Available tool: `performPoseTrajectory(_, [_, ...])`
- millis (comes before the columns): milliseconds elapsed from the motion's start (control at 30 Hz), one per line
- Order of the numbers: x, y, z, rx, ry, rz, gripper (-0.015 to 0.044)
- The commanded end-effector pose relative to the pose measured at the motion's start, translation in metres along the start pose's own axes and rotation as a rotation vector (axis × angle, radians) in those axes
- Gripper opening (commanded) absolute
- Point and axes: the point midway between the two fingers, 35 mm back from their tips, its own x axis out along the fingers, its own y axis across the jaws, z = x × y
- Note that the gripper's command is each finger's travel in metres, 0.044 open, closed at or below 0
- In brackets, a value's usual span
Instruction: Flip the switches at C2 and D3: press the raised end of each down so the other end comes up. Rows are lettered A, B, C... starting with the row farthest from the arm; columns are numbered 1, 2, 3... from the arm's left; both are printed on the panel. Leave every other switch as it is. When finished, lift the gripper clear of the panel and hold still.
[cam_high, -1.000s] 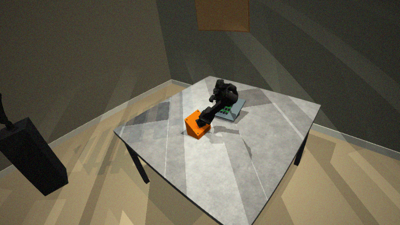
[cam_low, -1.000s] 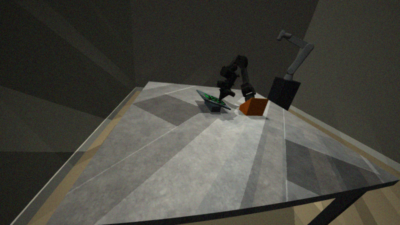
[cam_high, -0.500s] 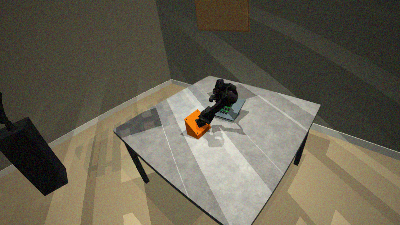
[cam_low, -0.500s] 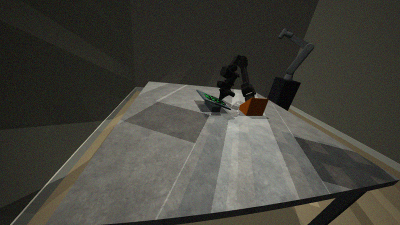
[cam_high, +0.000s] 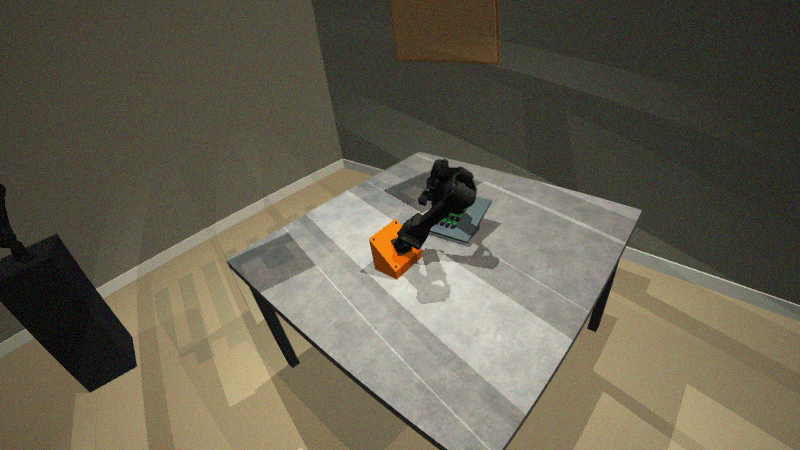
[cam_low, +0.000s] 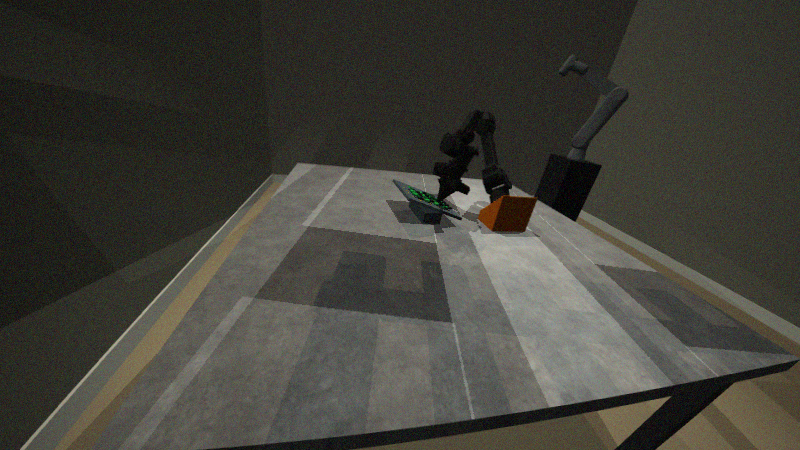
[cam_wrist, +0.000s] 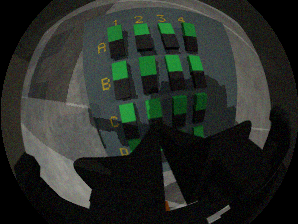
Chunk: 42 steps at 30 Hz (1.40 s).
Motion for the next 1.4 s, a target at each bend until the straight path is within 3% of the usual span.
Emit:
performPoseTrajectory(0, [0.001,0.0,0.0,-0.002,-0.002,-0.004,0.0])
performPoseTrajectory(467, [0.0,0.0,0.0,0.0,0.0,0.001,0.0])
performPoseTrajectory(700, [-0.062,0.0,0.003,-0.003,0.025,-0.002,0.0])
performPoseTrajectory(900, [-0.062,0.0,0.002,-0.003,0.025,-0.002,0.0])
performPoseTrajectory(1100, [-0.063,-0.024,-0.036,-0.005,0.027,-0.003,0.0])
performPoseTrajectory(1233, [-0.063,-0.025,-0.037,-0.005,0.027,-0.003,0.0])
performPoseTrajectory(1367, [-0.036,-0.024,-0.038,-0.005,0.006,-0.001,0.0])
